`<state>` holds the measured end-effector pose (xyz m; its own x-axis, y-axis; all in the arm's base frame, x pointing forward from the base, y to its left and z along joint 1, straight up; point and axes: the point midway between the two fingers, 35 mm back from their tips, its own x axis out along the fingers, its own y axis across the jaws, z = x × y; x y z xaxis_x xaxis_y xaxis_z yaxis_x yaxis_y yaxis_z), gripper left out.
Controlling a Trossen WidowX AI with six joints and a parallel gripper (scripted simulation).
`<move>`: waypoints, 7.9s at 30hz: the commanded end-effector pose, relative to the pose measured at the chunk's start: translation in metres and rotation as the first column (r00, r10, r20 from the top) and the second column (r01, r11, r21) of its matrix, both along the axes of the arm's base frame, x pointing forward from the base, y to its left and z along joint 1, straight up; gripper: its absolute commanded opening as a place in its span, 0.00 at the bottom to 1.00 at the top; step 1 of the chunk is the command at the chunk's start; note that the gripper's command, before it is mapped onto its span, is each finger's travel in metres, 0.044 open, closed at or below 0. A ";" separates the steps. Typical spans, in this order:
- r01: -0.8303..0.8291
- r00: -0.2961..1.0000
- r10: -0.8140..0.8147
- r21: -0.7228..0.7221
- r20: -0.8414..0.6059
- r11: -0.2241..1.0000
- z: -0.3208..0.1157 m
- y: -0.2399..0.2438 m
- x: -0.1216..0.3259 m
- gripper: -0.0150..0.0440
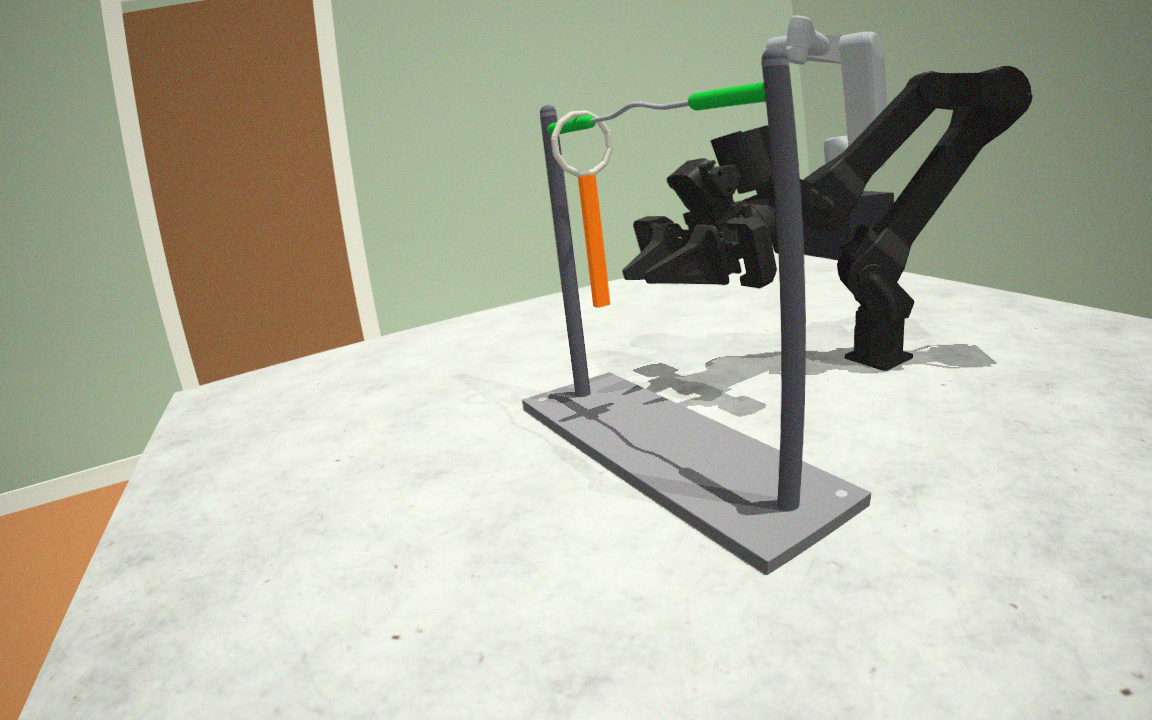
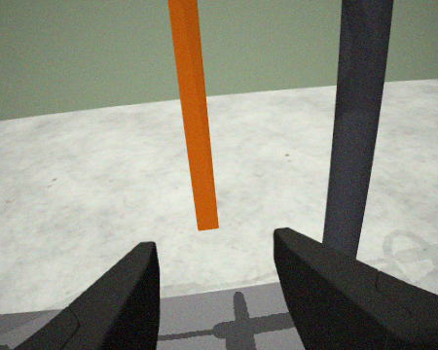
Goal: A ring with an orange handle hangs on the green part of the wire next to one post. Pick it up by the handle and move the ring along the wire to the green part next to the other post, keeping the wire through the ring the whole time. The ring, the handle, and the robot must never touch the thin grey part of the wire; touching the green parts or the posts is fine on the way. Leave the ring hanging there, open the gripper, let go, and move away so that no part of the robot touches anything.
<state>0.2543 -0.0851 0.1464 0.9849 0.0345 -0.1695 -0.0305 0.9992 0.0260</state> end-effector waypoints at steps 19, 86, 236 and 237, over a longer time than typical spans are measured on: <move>0.000 1.000 0.000 -0.036 0.008 0.999 0.005 -0.002 0.025 0.53; -0.003 1.000 0.004 -0.036 0.011 0.999 -0.008 0.004 0.076 0.00; -0.157 0.987 0.160 -0.178 0.003 0.971 0.016 0.094 0.080 0.00; -0.157 0.987 0.161 -0.178 0.003 0.971 0.016 0.095 0.079 0.00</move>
<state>0.3343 0.0075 0.1620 0.9740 0.1499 -0.1700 -0.1745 0.9746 -0.1406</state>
